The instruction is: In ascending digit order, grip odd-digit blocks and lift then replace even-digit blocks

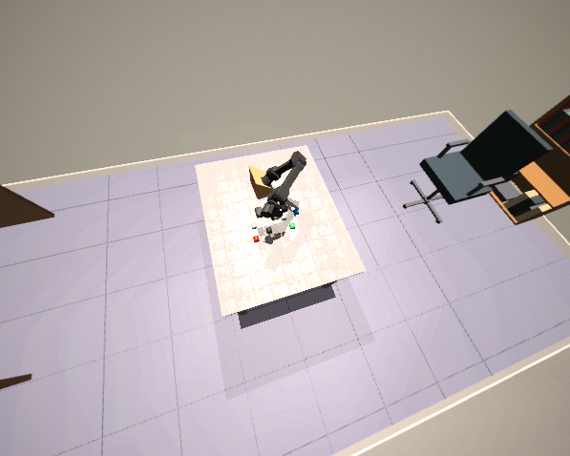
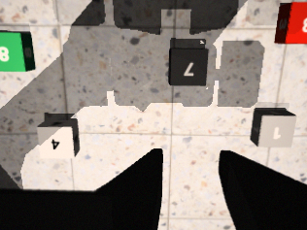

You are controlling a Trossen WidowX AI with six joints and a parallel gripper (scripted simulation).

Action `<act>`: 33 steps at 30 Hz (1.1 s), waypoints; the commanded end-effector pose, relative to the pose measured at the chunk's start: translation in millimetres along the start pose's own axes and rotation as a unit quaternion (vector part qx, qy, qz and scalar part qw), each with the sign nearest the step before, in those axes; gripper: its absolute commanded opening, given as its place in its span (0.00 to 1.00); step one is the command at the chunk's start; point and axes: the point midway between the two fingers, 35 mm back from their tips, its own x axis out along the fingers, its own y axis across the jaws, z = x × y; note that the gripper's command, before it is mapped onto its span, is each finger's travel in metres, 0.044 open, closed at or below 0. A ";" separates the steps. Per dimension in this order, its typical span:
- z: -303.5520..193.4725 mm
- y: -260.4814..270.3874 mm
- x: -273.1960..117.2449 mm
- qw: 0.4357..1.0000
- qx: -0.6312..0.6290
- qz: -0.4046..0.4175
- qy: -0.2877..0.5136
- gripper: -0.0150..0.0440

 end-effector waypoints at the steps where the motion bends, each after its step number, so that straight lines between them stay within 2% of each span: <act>1: -11.0 -67.9 8.8 1.000 0.000 0.010 0.004 0.46; 5: -20.4 -98.5 14.6 1.000 -0.002 0.017 0.003 0.46; 11: -20.7 -99.4 14.8 1.000 -0.002 0.017 0.003 0.46; 13: -19.4 -99.7 28.7 1.000 -0.002 0.017 0.003 0.55; 17: -20.7 -96.1 92.8 1.000 -0.002 0.018 0.003 0.72; 22: -21.1 -95.7 96.1 1.000 -0.002 0.019 0.003 0.93; 33: -20.7 -95.3 109.7 1.000 -0.002 0.019 0.003 0.93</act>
